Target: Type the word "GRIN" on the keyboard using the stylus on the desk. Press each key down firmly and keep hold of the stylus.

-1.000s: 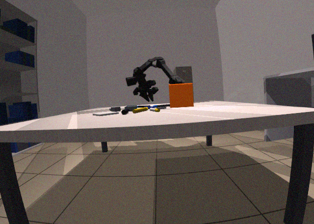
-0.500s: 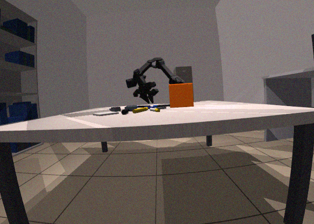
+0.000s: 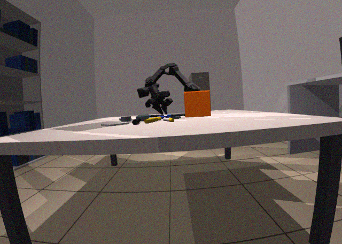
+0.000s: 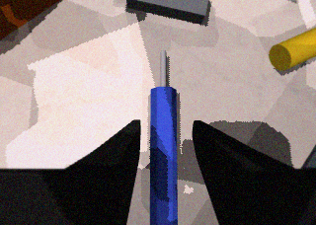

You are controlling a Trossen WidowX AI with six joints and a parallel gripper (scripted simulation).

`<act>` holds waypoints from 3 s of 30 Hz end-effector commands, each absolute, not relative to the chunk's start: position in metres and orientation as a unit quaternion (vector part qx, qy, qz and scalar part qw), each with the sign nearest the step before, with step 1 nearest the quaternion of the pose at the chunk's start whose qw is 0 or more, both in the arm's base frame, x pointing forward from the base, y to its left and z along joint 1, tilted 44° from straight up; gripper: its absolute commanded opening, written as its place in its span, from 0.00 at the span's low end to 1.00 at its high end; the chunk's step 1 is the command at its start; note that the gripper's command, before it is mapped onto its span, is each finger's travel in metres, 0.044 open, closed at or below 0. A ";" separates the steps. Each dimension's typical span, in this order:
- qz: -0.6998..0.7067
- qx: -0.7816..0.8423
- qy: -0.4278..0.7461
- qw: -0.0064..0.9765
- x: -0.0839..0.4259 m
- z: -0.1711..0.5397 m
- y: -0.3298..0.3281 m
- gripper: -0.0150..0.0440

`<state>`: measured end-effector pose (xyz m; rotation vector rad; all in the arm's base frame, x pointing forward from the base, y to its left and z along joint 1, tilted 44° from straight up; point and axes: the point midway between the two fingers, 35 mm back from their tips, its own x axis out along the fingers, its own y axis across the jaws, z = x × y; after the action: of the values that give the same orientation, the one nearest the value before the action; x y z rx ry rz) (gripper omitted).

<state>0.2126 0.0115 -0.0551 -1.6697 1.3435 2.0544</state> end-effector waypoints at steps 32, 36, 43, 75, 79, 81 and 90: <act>0.689 -0.560 0.451 0.086 0.213 -0.068 -0.002 0.26; 0.689 -0.560 0.451 0.086 0.213 -0.068 -0.002 0.25; 0.689 -0.560 0.451 0.086 0.213 -0.061 0.006 0.25; 0.522 -0.469 0.637 0.318 0.232 -0.028 0.039 0.25; 0.478 -0.437 0.670 0.363 0.237 -0.026 0.040 0.25; 0.456 -0.419 0.685 0.384 0.239 -0.025 0.041 0.25; 0.348 -0.329 0.743 0.468 0.249 -0.020 0.043 0.25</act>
<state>0.2450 0.0414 -0.0222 -0.9053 1.8032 0.9577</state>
